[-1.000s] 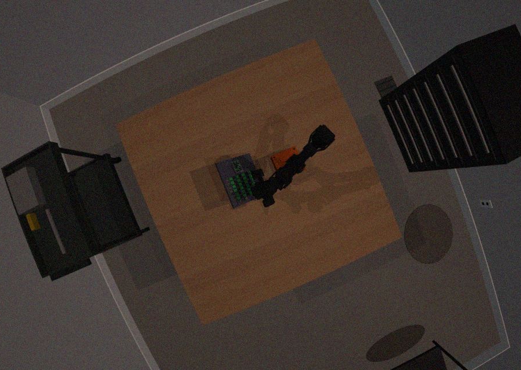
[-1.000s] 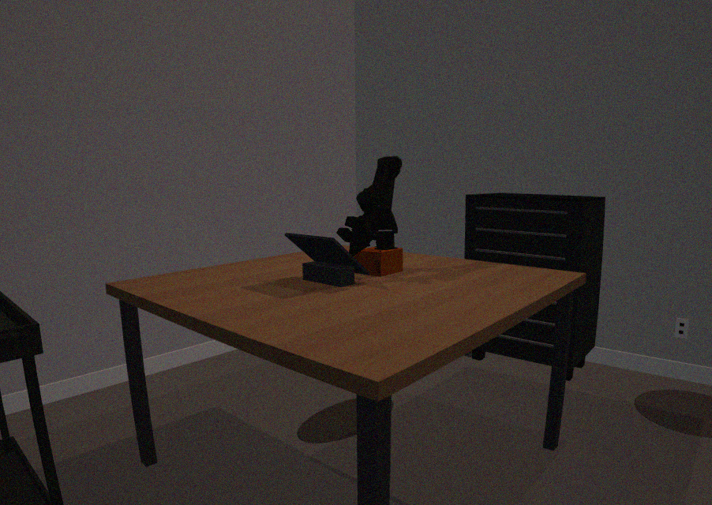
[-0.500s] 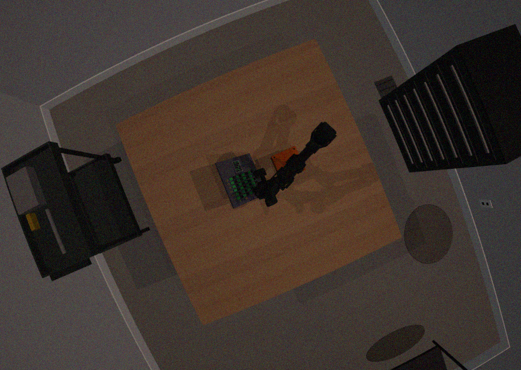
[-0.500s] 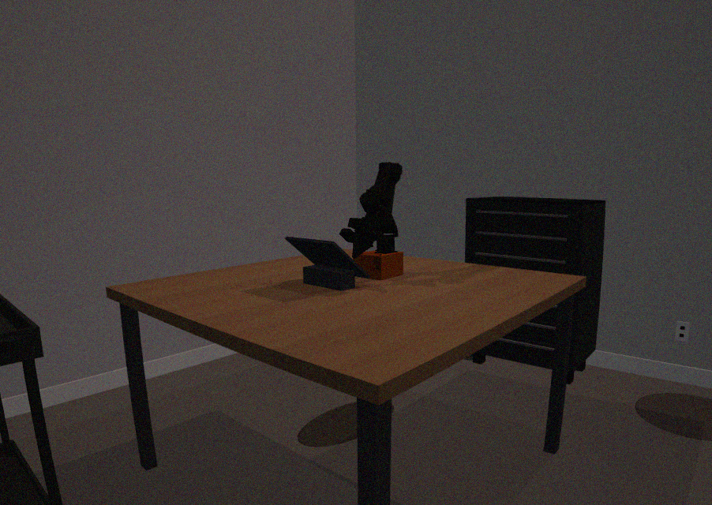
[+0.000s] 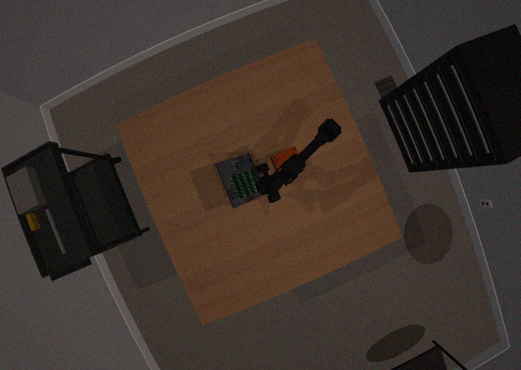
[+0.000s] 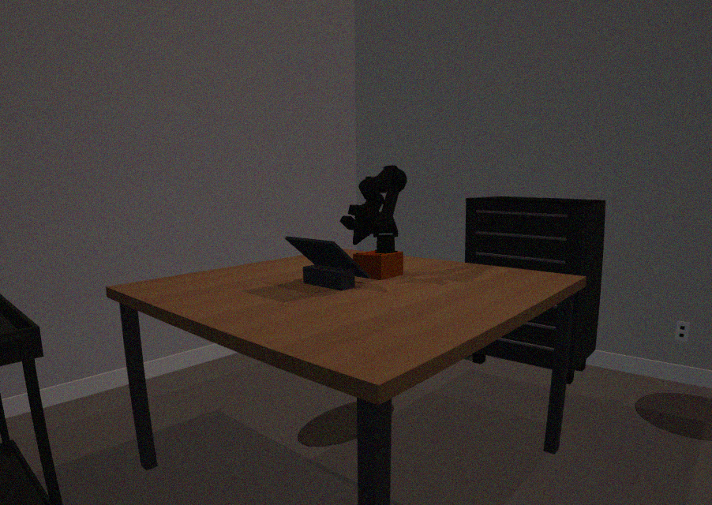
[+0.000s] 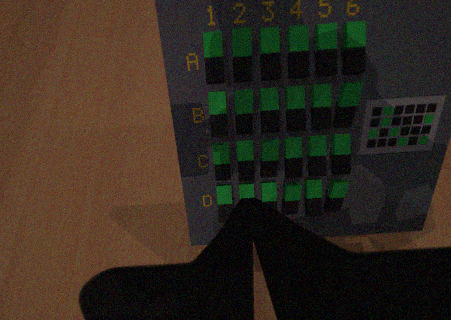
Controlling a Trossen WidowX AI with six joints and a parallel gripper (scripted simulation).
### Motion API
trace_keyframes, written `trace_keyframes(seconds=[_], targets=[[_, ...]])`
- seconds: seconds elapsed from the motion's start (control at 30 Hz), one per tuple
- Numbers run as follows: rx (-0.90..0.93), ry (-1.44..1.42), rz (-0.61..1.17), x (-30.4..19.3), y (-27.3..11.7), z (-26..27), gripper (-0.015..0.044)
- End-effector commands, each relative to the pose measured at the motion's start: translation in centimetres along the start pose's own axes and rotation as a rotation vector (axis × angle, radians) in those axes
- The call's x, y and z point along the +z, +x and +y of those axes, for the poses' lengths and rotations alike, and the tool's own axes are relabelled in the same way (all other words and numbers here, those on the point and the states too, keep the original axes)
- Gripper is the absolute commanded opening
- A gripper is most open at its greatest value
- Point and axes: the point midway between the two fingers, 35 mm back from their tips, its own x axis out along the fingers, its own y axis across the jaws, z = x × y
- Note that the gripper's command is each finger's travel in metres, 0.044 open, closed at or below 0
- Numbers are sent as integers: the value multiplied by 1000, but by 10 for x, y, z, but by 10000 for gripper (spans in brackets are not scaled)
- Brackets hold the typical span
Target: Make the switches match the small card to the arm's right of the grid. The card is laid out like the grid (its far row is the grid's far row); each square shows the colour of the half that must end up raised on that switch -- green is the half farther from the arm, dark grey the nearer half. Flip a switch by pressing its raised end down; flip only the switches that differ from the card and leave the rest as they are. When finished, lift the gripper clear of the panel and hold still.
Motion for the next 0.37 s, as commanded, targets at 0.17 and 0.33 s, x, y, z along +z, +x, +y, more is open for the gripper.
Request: trace_keyframes(seconds=[0.17, 0.33], targets=[[0, -3, -25, 24, -10, -37, 0], [0, -3, -25, 24, -10, -37, 0]])
